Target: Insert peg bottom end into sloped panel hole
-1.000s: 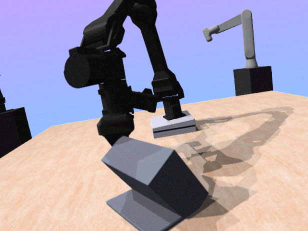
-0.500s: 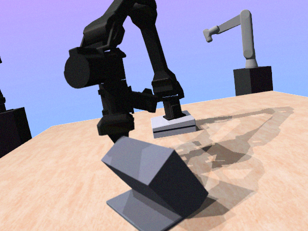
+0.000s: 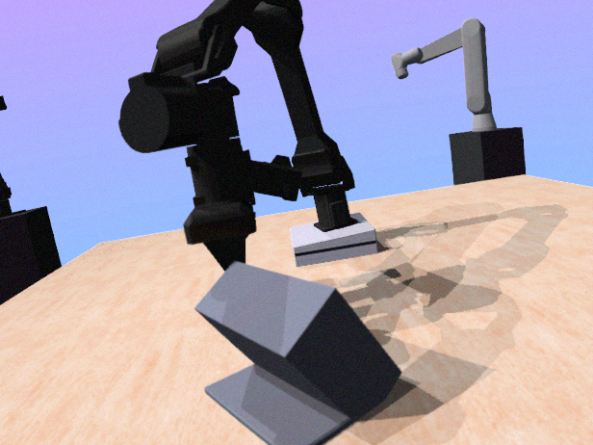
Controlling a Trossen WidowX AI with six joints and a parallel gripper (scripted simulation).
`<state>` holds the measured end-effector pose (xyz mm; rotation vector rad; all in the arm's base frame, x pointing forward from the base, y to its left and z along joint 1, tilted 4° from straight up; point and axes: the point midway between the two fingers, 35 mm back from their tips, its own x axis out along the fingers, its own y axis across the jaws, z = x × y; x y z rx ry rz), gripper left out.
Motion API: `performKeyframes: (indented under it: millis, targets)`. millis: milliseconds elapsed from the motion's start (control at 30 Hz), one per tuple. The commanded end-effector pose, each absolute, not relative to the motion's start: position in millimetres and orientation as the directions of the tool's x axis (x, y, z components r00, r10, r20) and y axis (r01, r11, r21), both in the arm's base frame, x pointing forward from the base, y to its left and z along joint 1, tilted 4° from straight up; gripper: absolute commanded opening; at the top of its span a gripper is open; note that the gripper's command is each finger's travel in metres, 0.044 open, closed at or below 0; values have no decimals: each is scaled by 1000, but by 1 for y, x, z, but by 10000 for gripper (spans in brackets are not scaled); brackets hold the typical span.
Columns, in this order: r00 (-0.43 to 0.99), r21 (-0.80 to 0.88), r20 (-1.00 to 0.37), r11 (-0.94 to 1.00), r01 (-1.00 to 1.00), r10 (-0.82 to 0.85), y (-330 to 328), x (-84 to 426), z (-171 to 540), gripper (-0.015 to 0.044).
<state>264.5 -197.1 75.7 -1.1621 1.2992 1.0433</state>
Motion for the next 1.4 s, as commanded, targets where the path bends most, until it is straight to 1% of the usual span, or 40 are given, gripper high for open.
performKeyframes:
  millis: [0,400,1367]
  targets:
    - [38,-50,-996,146,-988,-78,-197,266,94,0]
    - [38,-49,-996,143,-989,-79,-192,264,138,0]
    - [-7,-6,-980,63,-998,-200,-176,279,127,0]
